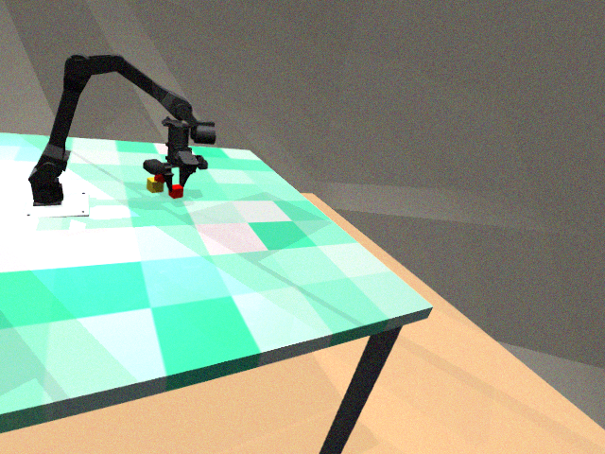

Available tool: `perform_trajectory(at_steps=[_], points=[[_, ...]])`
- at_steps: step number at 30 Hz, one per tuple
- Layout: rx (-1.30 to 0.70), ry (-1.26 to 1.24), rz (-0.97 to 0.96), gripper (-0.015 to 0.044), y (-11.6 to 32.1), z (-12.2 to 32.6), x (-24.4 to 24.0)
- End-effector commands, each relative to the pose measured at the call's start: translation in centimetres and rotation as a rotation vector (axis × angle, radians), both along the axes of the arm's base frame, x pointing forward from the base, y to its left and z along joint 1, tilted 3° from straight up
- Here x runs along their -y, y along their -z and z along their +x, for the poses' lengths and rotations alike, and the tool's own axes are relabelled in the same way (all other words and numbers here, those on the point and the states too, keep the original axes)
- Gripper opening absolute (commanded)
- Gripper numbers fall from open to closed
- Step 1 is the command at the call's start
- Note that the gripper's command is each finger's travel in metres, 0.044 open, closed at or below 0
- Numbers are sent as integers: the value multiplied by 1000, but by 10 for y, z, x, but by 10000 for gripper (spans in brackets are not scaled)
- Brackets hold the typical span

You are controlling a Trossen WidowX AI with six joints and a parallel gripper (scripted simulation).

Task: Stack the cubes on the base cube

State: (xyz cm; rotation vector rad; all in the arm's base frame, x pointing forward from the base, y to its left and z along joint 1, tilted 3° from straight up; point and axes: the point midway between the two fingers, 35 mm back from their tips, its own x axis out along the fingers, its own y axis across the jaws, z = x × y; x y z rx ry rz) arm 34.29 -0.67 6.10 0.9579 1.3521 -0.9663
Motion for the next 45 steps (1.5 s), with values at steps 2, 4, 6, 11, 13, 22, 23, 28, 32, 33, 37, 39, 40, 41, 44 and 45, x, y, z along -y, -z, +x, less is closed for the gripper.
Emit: perform_trajectory(at_steps=[2, 4, 6, 11, 13, 22, 23, 28, 32, 33, 37, 39, 40, 41, 44, 45], points=[[13, 3, 4, 105, -16, 2, -1], [13, 3, 4, 105, -21, 3, -1], [11, 2, 3, 105, -27, 3, -1], [7, 0, 3, 105, -39, 3, 0], [6, -1, 2, 105, -44, 3, 0], [-7, -6, 0, 105, -66, 2, 1], [-9, -7, 0, 105, -68, 2, 1], [-16, -10, -2, 105, -80, 0, 1], [-20, -11, -2, 105, -86, -1, 1], [-20, -15, -2, 105, -86, -1, 1], [-20, -84, 0, 105, -86, -5, -9], [-20, -126, 1, 105, -86, -7, -16], [-20, -147, 1, 105, -86, -8, -19], [-20, -168, 2, 105, -86, -10, -22], [-20, -230, 4, 105, -86, -13, -31], [-21, -251, 4, 105, -86, -15, -34]])
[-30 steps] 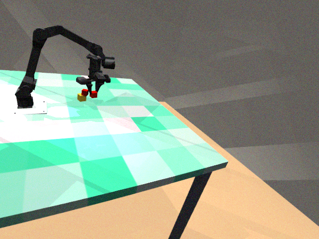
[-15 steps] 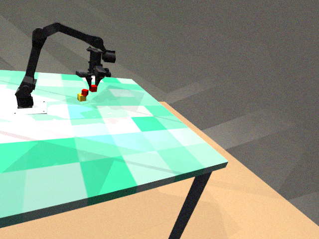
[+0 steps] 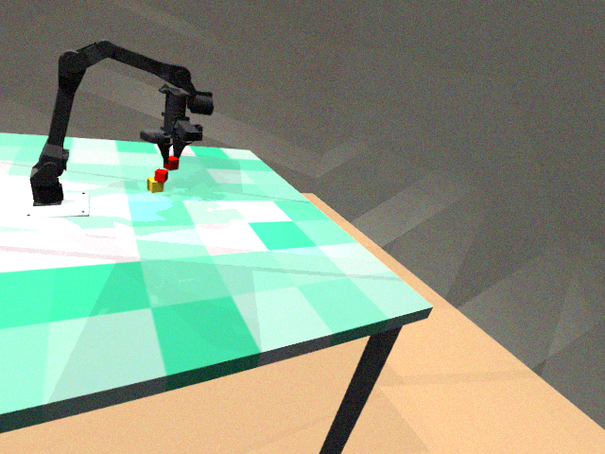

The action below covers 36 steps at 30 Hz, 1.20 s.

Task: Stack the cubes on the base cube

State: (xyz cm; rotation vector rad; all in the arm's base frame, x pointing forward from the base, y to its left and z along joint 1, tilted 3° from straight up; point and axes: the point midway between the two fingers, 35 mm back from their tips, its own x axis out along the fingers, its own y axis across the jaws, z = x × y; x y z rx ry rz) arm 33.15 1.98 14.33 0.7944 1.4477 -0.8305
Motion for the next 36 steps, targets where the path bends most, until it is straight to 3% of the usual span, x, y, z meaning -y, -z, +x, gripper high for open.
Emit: perform_trajectory(at_steps=[1, 27, 36], points=[[12, -71, 4, 105, -3, -5, -10], [8, -609, 28, 105, 0, -49, -77], [3, -595, 46, 105, 14, -51, -77]])
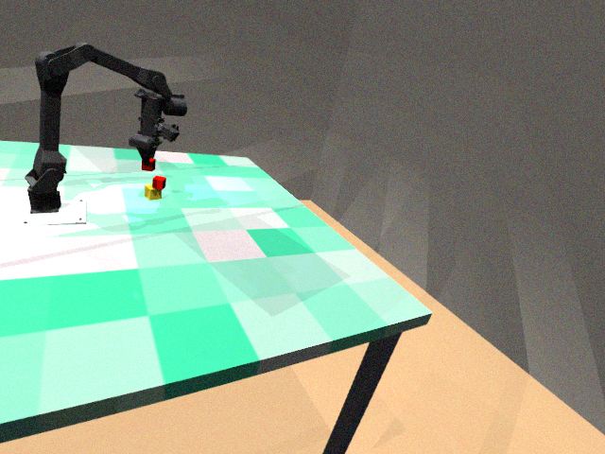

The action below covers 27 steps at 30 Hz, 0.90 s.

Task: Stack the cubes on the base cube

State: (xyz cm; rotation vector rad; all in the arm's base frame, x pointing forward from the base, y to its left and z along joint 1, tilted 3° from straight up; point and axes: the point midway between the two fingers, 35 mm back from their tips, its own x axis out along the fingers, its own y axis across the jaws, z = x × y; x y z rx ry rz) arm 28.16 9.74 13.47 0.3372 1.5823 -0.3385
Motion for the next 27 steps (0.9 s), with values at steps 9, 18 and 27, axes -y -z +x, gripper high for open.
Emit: perform_trajectory(at_steps=[9, 18, 27], points=[[-17, 47, 29, 105, 22, -3, 1], [-15, 42, 26, 105, 25, -3, 1], [-3, 12, 11, 105, 41, -3, 0]])
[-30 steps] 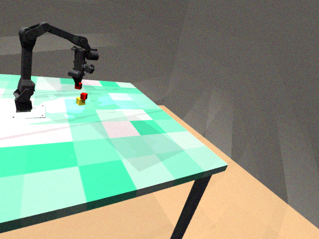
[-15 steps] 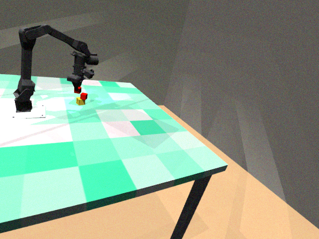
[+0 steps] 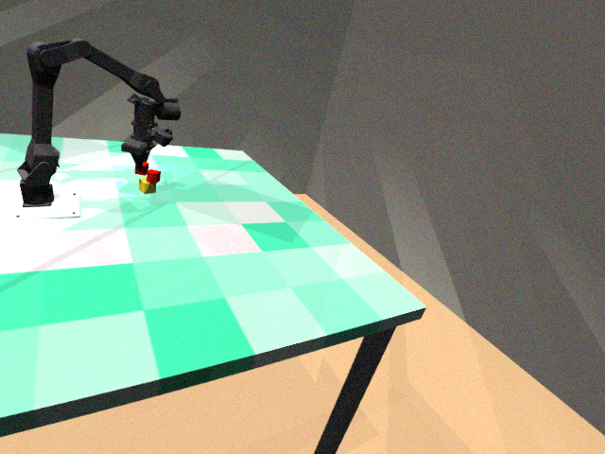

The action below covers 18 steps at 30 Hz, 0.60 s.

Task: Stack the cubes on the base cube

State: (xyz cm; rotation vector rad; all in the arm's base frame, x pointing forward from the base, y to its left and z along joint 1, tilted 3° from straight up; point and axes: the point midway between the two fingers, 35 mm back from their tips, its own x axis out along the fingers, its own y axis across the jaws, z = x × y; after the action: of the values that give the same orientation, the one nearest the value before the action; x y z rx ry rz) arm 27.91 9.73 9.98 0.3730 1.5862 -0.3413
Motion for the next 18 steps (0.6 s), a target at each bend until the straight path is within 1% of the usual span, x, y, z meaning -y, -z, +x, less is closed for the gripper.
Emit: perform_trajectory(at_steps=[1, 6, 18], points=[[1, -16, -12, 105, 7, 0, 0], [6, -30, -20, 105, 15, 0, 0], [9, -38, -24, 105, 17, -1, -1]])
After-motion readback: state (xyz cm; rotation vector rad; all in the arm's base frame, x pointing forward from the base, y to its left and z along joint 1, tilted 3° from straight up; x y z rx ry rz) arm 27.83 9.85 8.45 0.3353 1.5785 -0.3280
